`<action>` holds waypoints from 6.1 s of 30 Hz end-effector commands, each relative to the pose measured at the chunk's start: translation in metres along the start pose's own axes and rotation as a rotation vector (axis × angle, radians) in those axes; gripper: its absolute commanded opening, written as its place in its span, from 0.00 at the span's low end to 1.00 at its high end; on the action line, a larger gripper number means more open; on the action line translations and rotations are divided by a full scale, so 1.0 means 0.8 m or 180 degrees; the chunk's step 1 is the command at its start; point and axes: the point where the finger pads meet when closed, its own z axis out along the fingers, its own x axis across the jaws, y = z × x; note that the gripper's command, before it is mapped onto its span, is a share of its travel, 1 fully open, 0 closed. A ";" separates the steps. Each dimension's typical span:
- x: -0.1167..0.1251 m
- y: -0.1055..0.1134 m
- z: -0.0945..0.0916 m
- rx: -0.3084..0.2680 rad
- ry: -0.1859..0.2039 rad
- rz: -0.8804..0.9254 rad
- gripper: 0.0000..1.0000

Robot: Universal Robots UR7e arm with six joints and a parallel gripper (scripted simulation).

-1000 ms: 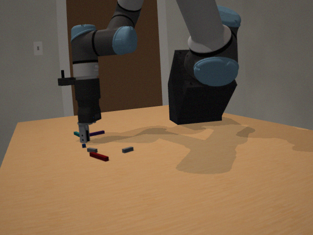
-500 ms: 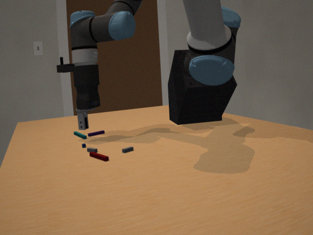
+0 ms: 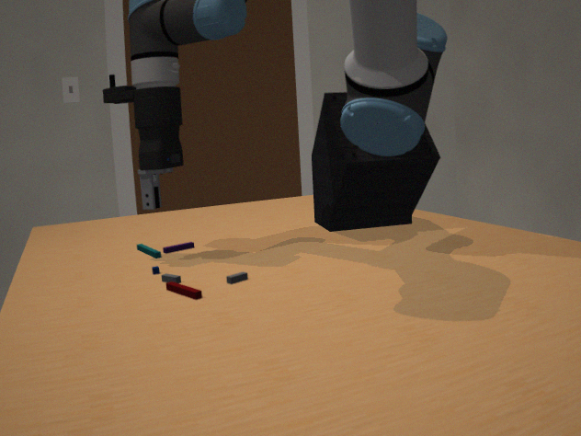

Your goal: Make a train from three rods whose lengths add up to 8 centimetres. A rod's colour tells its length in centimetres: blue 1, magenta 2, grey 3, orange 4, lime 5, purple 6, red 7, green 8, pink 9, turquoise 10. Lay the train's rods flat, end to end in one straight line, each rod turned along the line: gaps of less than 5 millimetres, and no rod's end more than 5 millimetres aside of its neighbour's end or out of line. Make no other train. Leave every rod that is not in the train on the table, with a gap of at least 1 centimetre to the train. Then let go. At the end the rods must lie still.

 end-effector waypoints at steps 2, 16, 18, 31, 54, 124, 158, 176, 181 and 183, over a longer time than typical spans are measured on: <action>0.000 0.000 -0.009 0.0001 -0.0001 0.0000 0.24; 0.001 0.014 -0.011 0.0001 0.0000 0.0162 0.24; 0.003 0.032 -0.013 0.0001 0.0000 0.0363 0.24; 0.018 0.119 -0.009 0.0001 -0.0001 0.1365 0.24; 0.018 0.119 0.001 0.0000 -0.0001 0.1372 0.24; 0.018 0.120 0.101 0.0000 -0.0001 0.1372 0.24; 0.018 0.120 0.116 0.0000 -0.0001 0.1372 0.24; 0.018 0.120 0.116 0.0000 -0.0001 0.1372 0.24; 0.018 0.120 0.116 0.0000 -0.0001 0.1372 0.24; 0.018 0.120 0.116 0.0000 -0.0001 0.1372 0.24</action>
